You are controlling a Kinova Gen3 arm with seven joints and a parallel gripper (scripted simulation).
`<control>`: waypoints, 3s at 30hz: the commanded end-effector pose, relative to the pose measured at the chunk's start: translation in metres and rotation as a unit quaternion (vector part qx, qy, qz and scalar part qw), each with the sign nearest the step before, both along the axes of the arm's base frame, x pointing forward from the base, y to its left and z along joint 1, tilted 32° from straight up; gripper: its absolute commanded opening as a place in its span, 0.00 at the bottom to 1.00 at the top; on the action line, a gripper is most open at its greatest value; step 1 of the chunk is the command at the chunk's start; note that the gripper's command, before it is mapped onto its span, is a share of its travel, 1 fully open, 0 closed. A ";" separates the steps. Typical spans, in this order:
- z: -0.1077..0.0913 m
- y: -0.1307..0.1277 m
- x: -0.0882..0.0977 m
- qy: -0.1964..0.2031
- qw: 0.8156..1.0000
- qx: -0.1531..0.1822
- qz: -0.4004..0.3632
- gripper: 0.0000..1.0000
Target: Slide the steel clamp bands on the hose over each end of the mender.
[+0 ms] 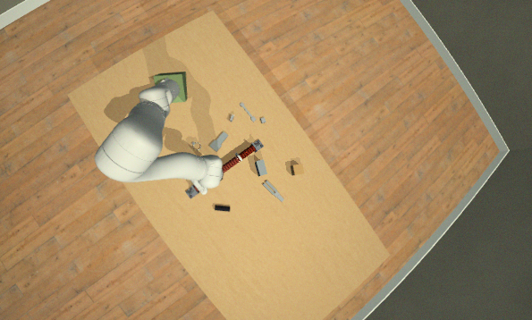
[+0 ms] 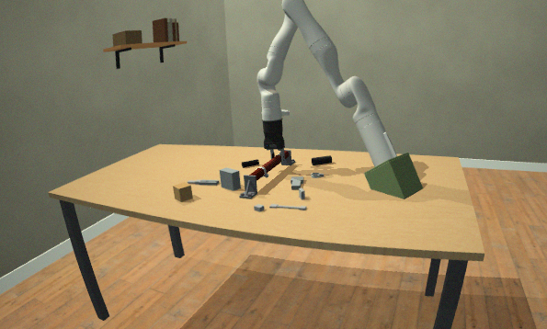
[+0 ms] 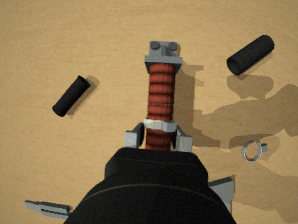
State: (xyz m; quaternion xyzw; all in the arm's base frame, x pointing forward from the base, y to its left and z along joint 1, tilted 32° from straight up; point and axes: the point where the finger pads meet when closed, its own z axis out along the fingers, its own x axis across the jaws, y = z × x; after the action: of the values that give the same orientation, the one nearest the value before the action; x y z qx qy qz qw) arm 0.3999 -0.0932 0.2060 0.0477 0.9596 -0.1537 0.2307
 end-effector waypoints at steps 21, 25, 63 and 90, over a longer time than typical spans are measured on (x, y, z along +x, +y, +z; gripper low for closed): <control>-0.012 0.054 0.014 -0.006 1.000 0.001 0.004 0.75; -0.015 0.064 0.015 -0.006 1.000 0.001 0.004 0.75; -0.031 0.124 0.025 -0.007 1.000 0.001 0.004 0.75; -0.033 0.130 0.026 -0.007 1.000 0.001 0.004 0.75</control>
State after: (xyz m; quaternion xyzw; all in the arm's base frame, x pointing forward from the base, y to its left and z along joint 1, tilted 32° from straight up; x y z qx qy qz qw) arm 0.4188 0.0238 0.1727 0.0474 0.9585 -0.1628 0.2293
